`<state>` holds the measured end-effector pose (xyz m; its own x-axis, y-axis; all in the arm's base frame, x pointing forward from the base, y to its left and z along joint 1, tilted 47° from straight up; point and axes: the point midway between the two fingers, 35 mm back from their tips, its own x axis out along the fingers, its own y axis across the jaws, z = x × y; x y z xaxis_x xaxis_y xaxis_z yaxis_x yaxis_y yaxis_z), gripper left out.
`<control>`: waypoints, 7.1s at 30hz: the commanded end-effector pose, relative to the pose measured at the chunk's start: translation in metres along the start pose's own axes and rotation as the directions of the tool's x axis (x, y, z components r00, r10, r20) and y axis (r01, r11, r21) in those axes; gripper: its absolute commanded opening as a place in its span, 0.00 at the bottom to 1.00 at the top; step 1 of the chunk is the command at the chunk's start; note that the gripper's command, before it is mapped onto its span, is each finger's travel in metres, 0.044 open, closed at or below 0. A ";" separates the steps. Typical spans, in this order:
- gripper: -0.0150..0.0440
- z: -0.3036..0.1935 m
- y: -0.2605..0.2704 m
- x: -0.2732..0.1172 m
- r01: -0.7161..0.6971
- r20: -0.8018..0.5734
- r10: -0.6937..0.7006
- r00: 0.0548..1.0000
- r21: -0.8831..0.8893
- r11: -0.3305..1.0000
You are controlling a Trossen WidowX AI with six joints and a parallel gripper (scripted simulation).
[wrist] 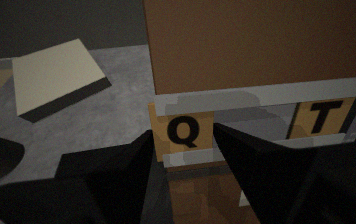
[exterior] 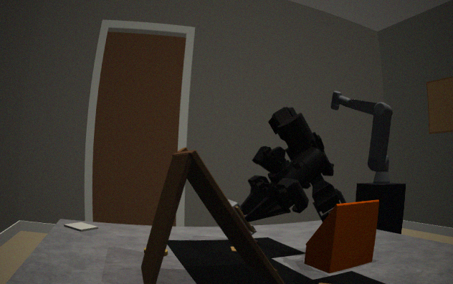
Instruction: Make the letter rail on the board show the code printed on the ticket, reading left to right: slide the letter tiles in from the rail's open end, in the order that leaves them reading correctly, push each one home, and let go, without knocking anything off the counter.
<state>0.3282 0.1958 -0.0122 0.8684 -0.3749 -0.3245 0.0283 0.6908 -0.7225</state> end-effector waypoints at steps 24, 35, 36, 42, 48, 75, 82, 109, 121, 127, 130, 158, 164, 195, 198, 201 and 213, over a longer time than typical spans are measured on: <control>0.25 0.001 -0.017 -0.001 -0.002 0.001 0.002 1.000 -0.002 1.000; 0.25 0.001 -0.023 -0.001 -0.002 0.001 0.002 1.000 -0.002 1.000; 0.25 0.001 -0.024 -0.001 -0.002 0.001 0.002 1.000 -0.002 1.000; 0.25 0.001 -0.027 -0.001 -0.002 0.001 0.002 1.000 -0.002 1.000; 0.25 0.001 -0.031 -0.001 -0.002 0.001 0.002 1.000 -0.002 1.000; 0.25 0.001 -0.046 0.000 -0.001 0.001 0.001 1.000 -0.003 1.000; 0.25 0.001 -0.050 0.000 -0.001 0.001 0.001 1.000 -0.003 1.000; 0.25 0.001 -0.065 0.000 -0.001 0.000 0.001 1.000 -0.004 1.000; 0.25 0.001 -0.072 0.000 -0.001 0.000 0.001 1.000 -0.005 1.000; 0.34 0.000 -0.070 0.000 0.001 -0.003 -0.001 1.000 -0.005 1.000; 0.48 0.000 -0.070 0.000 0.001 -0.003 -0.001 1.000 -0.005 1.000; 0.75 -0.002 -0.067 -0.024 -0.002 0.000 0.002 1.000 -0.004 1.000; 0.75 -0.003 -0.066 -0.029 -0.002 -0.001 0.002 1.000 -0.004 1.000; 0.75 -0.001 -0.068 -0.044 -0.003 -0.001 0.003 1.000 -0.004 1.000; 0.71 -0.003 -0.067 -0.043 -0.006 -0.003 0.006 1.000 -0.014 1.000; 0.58 -0.003 -0.067 -0.043 -0.006 -0.003 0.006 1.000 -0.014 1.000; 0.25 -0.003 -0.067 -0.043 -0.006 -0.003 0.006 1.000 -0.014 1.000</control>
<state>0.2873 0.1645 0.0486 0.8671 -0.3729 -0.3304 0.0164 0.6842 -0.7291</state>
